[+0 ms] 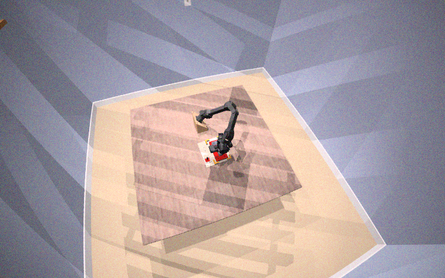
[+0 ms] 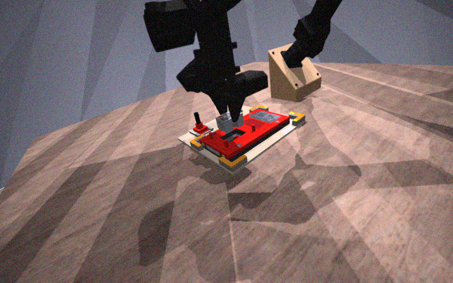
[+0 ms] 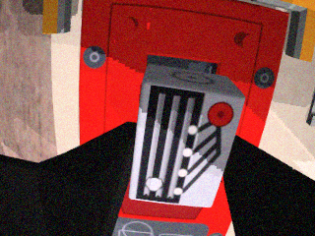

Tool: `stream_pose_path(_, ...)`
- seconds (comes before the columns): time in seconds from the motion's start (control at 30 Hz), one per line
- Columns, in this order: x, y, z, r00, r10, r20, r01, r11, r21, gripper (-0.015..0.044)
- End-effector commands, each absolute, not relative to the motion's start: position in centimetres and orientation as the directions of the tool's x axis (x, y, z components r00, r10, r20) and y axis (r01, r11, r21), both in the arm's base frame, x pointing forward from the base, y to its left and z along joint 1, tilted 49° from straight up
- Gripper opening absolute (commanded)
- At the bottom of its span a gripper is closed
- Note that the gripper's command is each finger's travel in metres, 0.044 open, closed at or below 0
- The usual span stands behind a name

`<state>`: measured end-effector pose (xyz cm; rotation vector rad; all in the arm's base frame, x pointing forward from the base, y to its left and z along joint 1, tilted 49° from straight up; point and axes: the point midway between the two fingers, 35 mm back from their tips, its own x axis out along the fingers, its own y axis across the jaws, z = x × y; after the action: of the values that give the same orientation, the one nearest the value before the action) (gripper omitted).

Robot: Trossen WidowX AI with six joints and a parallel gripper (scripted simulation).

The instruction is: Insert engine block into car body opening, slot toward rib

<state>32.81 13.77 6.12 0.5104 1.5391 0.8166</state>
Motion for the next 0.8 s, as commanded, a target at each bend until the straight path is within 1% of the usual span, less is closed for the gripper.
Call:
stream_pose_path(0.0, 32.82, 13.88, 6.25, -0.143, 0.737, -0.661, -0.074, 0.658, 0.749, 0.016)
stream_pose_path(0.3, 32.82, 13.88, 6.25, -0.143, 0.737, -0.661, -0.075, 0.658, 0.749, 0.016)
stream_pose_path(0.53, 32.82, 13.88, 6.24, -0.143, 0.737, -0.661, -0.222, 0.627, 0.747, 0.016)
stream_pose_path(0.7, 32.8, 14.0, 6.15, -0.143, 0.737, -0.661, -0.276, 0.612, 0.741, 0.016)
stream_pose_path(0.77, 32.8, 14.01, 6.13, -0.143, 0.737, -0.661, -0.264, 0.615, 0.743, 0.016)
